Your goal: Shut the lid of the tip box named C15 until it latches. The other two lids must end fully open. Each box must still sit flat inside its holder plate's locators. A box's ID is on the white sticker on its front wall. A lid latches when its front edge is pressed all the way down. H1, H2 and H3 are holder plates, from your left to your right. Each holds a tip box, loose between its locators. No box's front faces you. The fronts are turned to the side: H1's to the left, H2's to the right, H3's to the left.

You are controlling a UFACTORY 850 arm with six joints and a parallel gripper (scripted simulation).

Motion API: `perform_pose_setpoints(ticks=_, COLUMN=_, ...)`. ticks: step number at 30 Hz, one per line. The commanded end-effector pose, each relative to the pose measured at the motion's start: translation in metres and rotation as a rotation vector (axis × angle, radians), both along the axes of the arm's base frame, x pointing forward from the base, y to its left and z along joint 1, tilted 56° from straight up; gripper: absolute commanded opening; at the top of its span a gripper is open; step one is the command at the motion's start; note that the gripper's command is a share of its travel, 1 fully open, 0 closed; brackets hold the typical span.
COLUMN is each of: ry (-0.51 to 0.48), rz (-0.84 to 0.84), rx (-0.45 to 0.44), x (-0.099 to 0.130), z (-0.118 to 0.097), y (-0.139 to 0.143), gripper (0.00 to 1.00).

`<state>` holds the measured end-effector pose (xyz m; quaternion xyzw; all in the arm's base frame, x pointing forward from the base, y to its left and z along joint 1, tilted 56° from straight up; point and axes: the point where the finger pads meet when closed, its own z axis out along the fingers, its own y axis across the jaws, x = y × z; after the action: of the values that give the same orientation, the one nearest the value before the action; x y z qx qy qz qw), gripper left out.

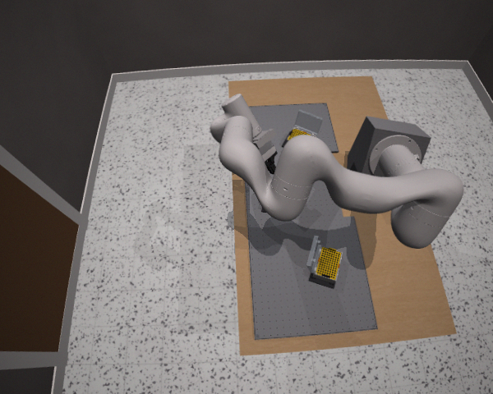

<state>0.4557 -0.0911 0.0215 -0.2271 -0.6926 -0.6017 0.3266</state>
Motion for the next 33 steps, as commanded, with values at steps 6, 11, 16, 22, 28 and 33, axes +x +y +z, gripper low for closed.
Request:
perform_pose_setpoints(ticks=6, ry=-0.001, rz=-0.002, rx=-0.002, x=0.003, z=0.032, y=0.020, gripper=0.00)
perform_pose_setpoints(ticks=11, ry=-0.001, rz=-0.002, rx=-0.002, x=0.005, z=0.049, y=0.032, gripper=0.00)
perform_pose_setpoints(ticks=16, ry=-0.001, rz=-0.002, rx=-0.002, x=0.005, z=0.049, y=0.032, gripper=0.00)
perform_pose_setpoints(ticks=22, ry=0.123, rz=-0.140, rx=-0.075, x=0.000, z=0.072, y=0.051, gripper=0.00)
perform_pose_setpoints(ticks=28, ry=0.247, rz=-0.278, rx=-0.149, x=-0.005, z=0.094, y=0.070, gripper=0.00)
perform_pose_setpoints(ticks=33, ry=0.309, rz=-0.348, rx=-0.186, x=-0.008, z=0.106, y=0.080, gripper=0.00)
